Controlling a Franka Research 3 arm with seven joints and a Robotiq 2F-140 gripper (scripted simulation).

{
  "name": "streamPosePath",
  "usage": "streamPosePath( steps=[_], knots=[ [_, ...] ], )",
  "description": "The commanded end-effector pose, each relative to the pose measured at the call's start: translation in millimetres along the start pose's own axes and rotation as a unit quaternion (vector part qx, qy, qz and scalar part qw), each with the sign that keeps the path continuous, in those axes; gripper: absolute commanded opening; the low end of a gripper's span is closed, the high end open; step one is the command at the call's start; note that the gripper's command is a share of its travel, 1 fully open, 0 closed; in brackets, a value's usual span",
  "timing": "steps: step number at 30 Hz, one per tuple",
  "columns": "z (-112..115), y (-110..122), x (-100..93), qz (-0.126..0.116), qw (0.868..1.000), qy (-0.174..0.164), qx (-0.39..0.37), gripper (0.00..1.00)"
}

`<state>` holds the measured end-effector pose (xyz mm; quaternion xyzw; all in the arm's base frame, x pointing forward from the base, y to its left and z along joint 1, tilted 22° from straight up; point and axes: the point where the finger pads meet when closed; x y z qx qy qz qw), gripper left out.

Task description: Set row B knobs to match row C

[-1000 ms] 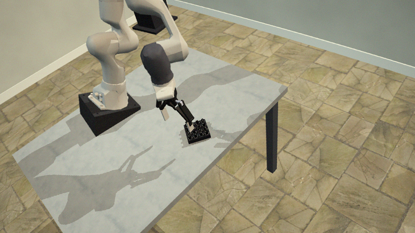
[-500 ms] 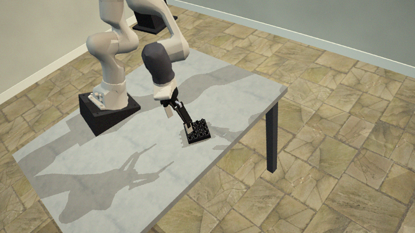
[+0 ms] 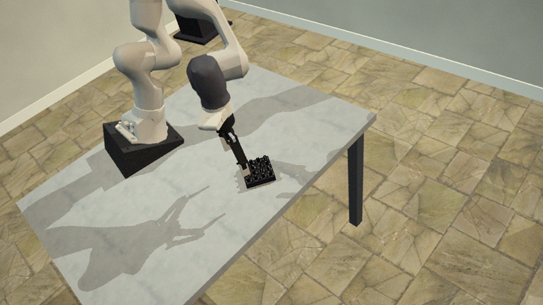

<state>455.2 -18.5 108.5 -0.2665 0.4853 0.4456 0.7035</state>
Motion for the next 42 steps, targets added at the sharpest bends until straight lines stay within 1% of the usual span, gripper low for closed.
streamPosePath(
  steps=[1, 4, 5, 19, 21, 22, 36, 38, 39, 42],
  knots=[
    [1, 0, -0.2, 0.004, 0.997, 0.008, 0.078, 1.00],
    [1, 0, -0.2, 0.004, 0.996, 0.008, 0.085, 1.00],
    [2, 0, -0.4, 0.004, 0.995, 0.008, 0.104, 1.00],
    [7, -2, -1.3, 0.003, 0.979, 0.008, 0.203, 1.00],
    [7, -2, -1.3, 0.003, 0.979, 0.008, 0.203, 1.00],
    [8, -2, -1.4, 0.003, 0.975, 0.008, 0.222, 1.00],
    [12, -3, -2.3, 0.002, 0.948, 0.009, 0.319, 1.00],
    [12, -3, -2.3, 0.002, 0.948, 0.009, 0.319, 1.00],
    [13, -3, -2.5, 0.002, 0.941, 0.009, 0.337, 1.00],
    [14, -4, -2.7, 0.002, 0.934, 0.009, 0.358, 1.00]
  ],
)
Point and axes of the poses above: the point where the finger pads meet when closed, its own x axis out along the fingers, its own y axis across the jaws, z = x × y, and after that the axes turned 1 degree about x, right-handed
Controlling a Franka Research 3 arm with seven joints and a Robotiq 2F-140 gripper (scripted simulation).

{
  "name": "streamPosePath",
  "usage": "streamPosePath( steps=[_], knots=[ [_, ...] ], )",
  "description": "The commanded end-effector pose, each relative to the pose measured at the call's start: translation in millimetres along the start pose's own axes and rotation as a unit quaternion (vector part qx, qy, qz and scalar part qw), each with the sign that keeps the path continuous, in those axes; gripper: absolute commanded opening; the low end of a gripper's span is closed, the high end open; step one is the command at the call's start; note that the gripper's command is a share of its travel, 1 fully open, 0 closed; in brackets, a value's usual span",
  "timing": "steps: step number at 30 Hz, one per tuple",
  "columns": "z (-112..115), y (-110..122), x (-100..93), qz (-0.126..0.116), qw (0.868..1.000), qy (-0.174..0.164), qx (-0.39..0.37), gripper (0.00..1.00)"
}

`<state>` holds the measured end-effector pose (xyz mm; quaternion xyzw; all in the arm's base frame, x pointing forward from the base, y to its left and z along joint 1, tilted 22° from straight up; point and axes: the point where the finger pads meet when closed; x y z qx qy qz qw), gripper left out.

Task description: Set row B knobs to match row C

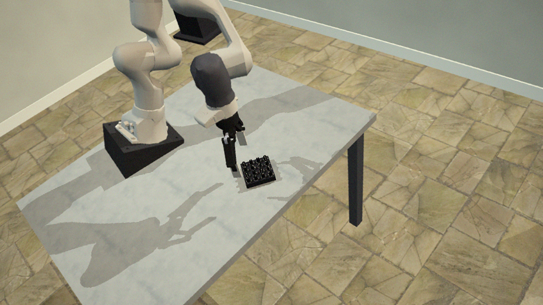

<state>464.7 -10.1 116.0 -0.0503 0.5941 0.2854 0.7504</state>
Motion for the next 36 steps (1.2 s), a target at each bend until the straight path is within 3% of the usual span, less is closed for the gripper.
streamPosePath(
  steps=[1, 13, 30, 36],
  knots=[
    [1, 1, -0.2, -0.001, 0.997, 0.009, 0.078, 1.00],
    [4, 2, -0.8, -0.002, 0.989, 0.008, 0.149, 1.00],
    [10, 4, -1.8, -0.003, 0.964, 0.008, 0.266, 1.00],
    [12, 5, -2.3, -0.003, 0.948, 0.008, 0.319, 1.00]
  ],
)
Point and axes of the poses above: the point where the finger pads meet when closed, its own x axis out along the fingers, its own y axis across the jaws, z = x × y, and after that the axes turned 1 degree about x, right-handed
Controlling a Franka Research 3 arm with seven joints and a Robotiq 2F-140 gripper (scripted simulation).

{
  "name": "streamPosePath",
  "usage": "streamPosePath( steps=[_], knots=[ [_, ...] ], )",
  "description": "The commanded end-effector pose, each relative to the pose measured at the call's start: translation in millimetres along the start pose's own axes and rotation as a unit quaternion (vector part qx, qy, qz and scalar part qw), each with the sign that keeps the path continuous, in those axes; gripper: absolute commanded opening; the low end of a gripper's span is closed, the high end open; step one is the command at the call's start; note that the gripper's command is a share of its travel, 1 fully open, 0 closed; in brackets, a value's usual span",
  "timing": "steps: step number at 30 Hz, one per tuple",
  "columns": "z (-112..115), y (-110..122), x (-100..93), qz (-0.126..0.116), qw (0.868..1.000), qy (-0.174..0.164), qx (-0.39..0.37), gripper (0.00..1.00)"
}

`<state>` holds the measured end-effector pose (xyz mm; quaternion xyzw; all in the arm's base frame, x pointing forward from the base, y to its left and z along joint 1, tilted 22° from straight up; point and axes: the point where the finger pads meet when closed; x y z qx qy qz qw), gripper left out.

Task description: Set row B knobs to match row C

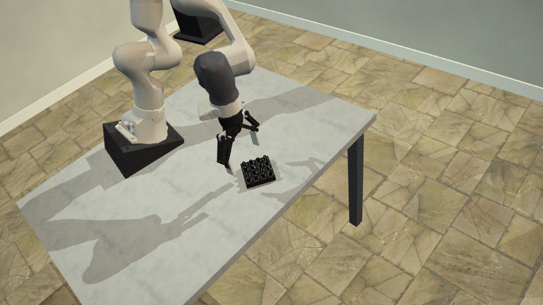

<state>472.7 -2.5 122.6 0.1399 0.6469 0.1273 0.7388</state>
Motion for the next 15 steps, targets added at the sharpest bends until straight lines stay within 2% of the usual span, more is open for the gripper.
streamPosePath(
  steps=[1, 11, 15],
  knots=[
    [0.1, 0.9, -0.2, -0.005, 0.997, 0.007, 0.078, 1.00],
    [1.9, 3.1, -0.6, -0.006, 0.991, 0.007, 0.135, 1.00],
    [3.2, 4.6, -1.0, -0.006, 0.985, 0.006, 0.175, 1.00]
  ],
)
Point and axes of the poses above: the point where the finger pads meet when closed, its own x axis out along the fingers, its own y axis across the jaws, z = x × y, and after that the axes turned 1 degree about x, right-handed
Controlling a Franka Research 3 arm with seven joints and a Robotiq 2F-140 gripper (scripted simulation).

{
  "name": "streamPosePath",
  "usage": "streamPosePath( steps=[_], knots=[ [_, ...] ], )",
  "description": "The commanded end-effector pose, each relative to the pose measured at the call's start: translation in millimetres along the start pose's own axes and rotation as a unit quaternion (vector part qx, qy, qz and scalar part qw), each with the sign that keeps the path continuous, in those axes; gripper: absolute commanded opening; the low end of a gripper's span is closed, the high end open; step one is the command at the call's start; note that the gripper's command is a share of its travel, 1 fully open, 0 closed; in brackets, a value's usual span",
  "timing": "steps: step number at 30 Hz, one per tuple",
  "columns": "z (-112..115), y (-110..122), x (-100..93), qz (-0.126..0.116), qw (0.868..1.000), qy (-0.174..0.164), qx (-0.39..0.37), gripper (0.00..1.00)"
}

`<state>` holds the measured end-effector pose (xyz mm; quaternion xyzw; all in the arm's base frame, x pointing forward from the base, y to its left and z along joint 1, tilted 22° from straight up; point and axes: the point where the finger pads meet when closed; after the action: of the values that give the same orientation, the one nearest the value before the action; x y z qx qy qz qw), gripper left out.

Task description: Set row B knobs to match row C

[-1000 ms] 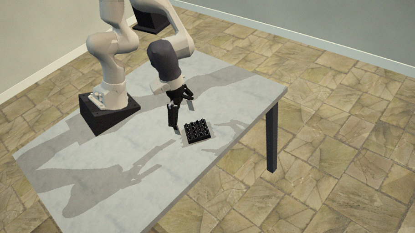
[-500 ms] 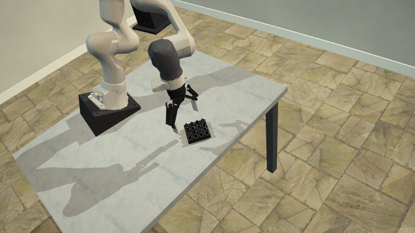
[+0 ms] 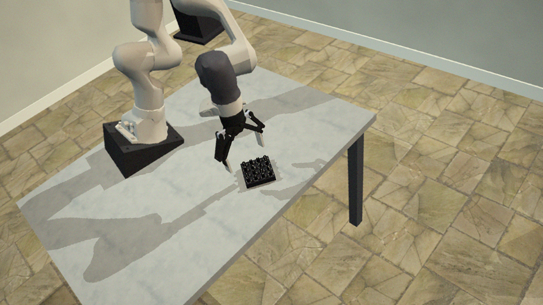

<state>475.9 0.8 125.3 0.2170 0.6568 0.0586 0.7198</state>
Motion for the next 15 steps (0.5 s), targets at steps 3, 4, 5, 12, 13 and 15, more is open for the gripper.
streamPosePath(
  steps=[3, 4, 5, 12, 13, 15],
  knots=[
    [0.2, 1.6, -0.3, -0.007, 0.996, 0.005, 0.092, 1.00],
    [0.4, 1.9, -0.4, -0.007, 0.995, 0.005, 0.099, 1.00],
    [0.6, 2.2, -0.4, -0.007, 0.994, 0.005, 0.106, 1.00],
    [1.5, 4.1, -0.8, -0.007, 0.989, 0.005, 0.149, 1.00],
    [1.5, 4.1, -0.8, -0.007, 0.989, 0.005, 0.149, 1.00],
    [2.1, 5.3, -1.0, -0.007, 0.985, 0.005, 0.175, 1.00]
  ],
)
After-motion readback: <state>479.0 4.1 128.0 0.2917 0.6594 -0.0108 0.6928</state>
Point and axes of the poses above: the point where the finger pads meet when closed, its own x axis out along the fingers, its own y axis across the jaws, z = x × y, and after that the axes turned 1 degree about x, right-handed
